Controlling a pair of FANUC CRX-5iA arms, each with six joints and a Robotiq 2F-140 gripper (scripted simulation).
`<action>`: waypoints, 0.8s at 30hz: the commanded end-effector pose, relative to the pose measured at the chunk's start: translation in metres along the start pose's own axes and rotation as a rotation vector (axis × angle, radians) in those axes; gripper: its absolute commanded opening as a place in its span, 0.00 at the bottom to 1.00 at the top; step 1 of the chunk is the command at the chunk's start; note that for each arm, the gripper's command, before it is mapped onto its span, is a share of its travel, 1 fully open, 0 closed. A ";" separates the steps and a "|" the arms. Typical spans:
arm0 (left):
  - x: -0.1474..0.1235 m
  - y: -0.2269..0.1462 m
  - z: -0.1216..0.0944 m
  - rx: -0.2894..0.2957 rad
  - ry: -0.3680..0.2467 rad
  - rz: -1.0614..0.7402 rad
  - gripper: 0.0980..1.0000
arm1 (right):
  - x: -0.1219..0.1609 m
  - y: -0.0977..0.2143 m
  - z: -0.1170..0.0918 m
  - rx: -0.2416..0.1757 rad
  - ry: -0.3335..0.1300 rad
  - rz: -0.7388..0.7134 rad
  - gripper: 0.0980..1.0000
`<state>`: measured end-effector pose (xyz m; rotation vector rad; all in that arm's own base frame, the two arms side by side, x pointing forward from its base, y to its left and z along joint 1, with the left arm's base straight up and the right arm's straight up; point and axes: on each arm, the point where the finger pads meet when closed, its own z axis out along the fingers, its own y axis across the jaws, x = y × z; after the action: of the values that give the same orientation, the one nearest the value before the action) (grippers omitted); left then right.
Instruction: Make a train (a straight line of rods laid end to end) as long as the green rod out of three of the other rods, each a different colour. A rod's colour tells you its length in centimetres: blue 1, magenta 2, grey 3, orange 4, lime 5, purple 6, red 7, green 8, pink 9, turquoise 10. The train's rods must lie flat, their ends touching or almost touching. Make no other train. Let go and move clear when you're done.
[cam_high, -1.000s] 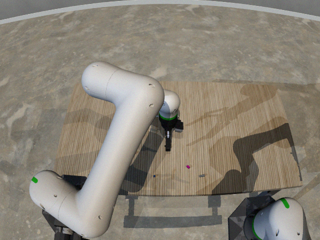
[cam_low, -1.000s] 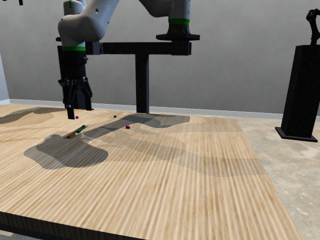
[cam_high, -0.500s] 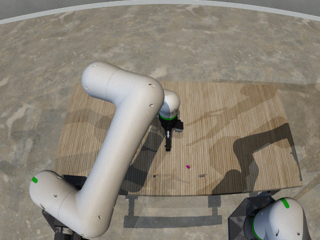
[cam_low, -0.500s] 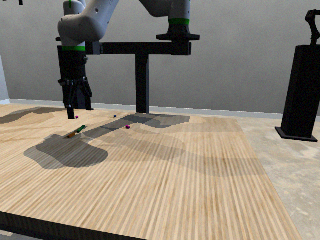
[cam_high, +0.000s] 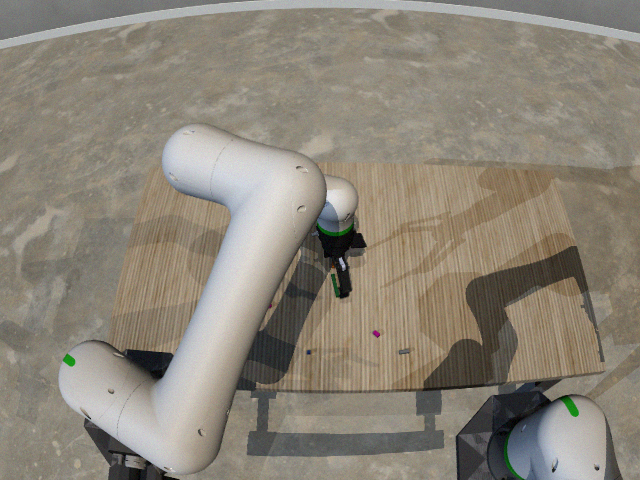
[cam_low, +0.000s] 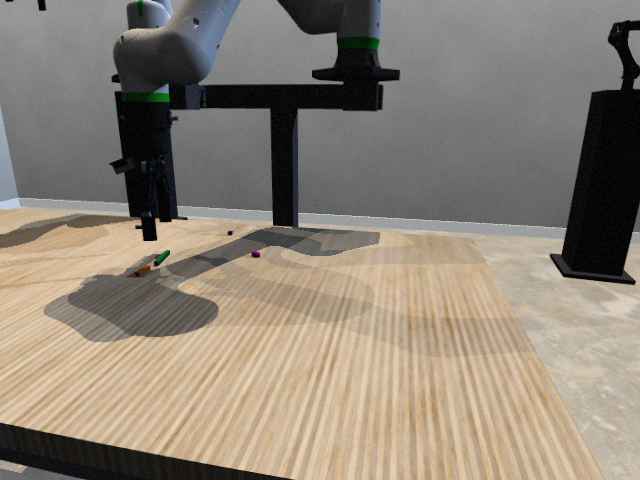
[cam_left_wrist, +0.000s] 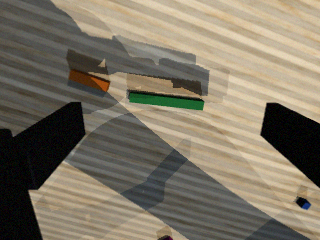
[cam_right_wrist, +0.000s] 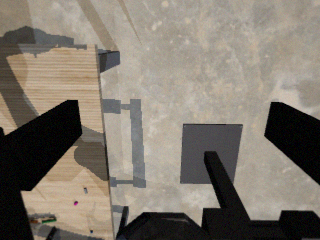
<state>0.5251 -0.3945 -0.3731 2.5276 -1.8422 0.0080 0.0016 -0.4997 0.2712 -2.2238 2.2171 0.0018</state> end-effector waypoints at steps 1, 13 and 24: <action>0.003 -0.006 -0.001 0.011 -0.010 -0.167 1.00 | 0.000 0.000 -0.001 0.000 0.002 0.000 1.00; 0.007 -0.018 -0.001 0.012 -0.008 -0.507 1.00 | 0.000 0.000 -0.001 0.000 0.002 0.000 1.00; 0.011 -0.028 -0.001 0.014 -0.006 -0.823 1.00 | 0.000 0.000 -0.001 0.000 0.002 0.000 1.00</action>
<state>0.5492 -0.3954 -0.3736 2.9929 -0.8923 0.0043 0.0016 -0.4997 0.2712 -2.2238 2.2171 0.0018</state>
